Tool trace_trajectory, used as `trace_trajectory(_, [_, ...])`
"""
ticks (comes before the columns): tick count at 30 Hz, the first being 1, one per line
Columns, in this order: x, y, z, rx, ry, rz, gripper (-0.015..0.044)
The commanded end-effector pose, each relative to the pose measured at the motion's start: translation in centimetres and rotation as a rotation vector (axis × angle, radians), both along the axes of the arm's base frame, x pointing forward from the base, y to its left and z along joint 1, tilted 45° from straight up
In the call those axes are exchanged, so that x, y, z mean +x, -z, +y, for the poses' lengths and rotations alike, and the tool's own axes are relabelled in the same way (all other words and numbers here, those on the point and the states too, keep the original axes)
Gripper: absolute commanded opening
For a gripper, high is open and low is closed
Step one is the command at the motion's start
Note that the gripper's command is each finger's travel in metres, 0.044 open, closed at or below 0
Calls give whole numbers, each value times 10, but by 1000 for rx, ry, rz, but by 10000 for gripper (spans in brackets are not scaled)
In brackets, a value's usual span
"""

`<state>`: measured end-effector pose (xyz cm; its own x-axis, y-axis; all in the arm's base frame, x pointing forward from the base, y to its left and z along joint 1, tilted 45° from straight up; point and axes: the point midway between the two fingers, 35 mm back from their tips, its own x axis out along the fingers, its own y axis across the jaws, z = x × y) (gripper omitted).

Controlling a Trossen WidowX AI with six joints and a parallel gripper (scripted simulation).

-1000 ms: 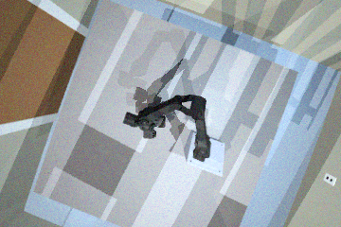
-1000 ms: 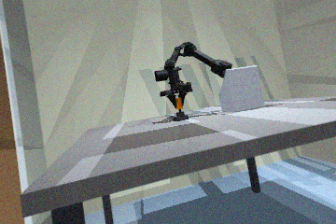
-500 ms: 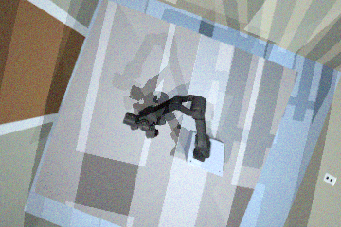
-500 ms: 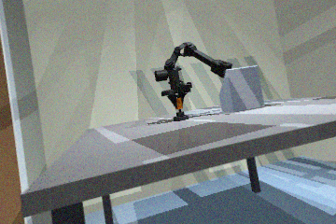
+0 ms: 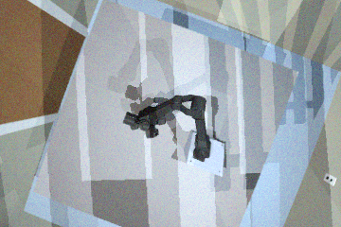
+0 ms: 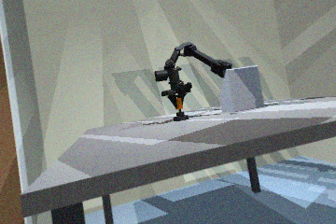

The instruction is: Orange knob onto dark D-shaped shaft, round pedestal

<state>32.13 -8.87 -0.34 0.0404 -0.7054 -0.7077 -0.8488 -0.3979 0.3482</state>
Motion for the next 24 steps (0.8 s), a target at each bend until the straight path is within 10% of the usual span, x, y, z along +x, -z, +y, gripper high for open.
trace_trajectory(1, [0, -2, 2, -1, -2, 1, 0])
trace_trajectory(24, [0, 0, 0, -9, -150, 148, 0])
